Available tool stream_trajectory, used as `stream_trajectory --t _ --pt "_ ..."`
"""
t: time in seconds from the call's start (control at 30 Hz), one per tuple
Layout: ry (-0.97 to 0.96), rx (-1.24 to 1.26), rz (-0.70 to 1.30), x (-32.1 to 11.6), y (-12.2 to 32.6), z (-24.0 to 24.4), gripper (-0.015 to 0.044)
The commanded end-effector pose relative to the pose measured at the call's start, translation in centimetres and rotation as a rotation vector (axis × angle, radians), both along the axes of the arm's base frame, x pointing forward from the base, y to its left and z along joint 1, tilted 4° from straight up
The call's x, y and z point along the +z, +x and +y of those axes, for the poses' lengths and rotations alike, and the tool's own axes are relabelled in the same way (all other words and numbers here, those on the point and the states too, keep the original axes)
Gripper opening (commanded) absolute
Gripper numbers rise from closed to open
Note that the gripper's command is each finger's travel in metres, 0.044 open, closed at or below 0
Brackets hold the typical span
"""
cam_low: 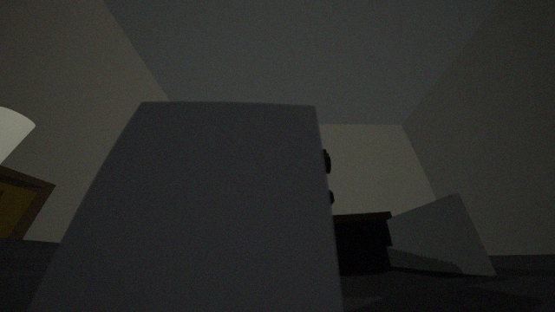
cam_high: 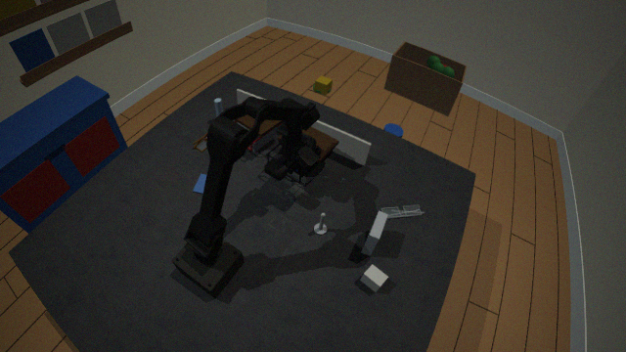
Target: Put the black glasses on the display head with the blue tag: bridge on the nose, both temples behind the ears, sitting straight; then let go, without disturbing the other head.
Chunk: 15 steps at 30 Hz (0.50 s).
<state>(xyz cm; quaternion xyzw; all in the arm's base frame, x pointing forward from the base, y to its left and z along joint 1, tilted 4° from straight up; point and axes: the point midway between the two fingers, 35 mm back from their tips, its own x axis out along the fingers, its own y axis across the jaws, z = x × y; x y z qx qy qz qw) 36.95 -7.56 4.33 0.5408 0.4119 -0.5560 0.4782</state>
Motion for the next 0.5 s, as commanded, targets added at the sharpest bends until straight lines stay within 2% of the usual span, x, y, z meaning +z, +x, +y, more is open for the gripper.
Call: stream_trajectory --t 0.0,0.47 --pt "-0.003 0.003 0.005 -0.1 0.5 -0.2 0.0" --pt "-0.003 0.003 0.003 0.1 2.5 -0.6 0.0"
